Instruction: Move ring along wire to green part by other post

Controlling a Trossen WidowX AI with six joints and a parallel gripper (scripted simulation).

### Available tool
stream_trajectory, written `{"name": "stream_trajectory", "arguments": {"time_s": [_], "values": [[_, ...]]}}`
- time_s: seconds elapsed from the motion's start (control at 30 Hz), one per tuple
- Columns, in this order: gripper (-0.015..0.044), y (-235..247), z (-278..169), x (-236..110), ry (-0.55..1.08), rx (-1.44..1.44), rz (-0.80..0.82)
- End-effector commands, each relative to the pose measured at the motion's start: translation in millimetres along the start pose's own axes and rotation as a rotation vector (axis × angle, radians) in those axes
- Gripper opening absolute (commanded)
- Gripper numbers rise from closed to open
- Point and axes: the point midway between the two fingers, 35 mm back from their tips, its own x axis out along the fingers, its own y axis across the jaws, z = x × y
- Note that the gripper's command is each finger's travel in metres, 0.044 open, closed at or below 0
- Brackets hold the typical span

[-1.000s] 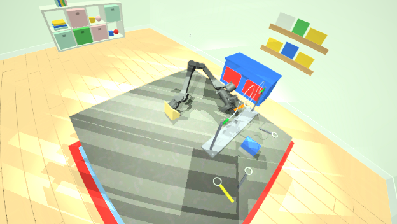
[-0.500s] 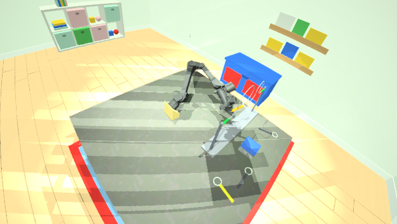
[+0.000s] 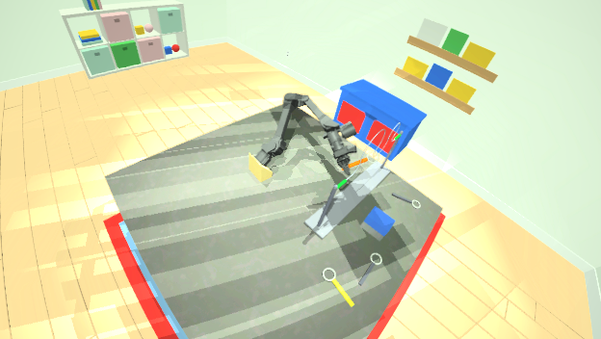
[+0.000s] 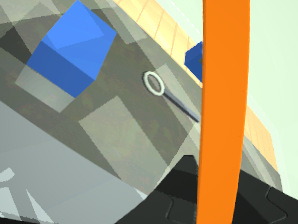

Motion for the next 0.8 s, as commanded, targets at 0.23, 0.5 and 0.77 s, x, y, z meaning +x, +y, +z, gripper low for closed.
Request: {"name": "stream_trajectory", "arguments": {"time_s": [0.23,0.5,0.77], "values": [[-0.0150,-40.0,7.8,-9.2,0.023,-0.237,-0.139],[-0.0150,-66.4,17.0,-17.8,0.045,-0.410,-0.236],[-0.0150,-89.5,30.6,-28.4,0.067,-0.578,-0.331]]}}
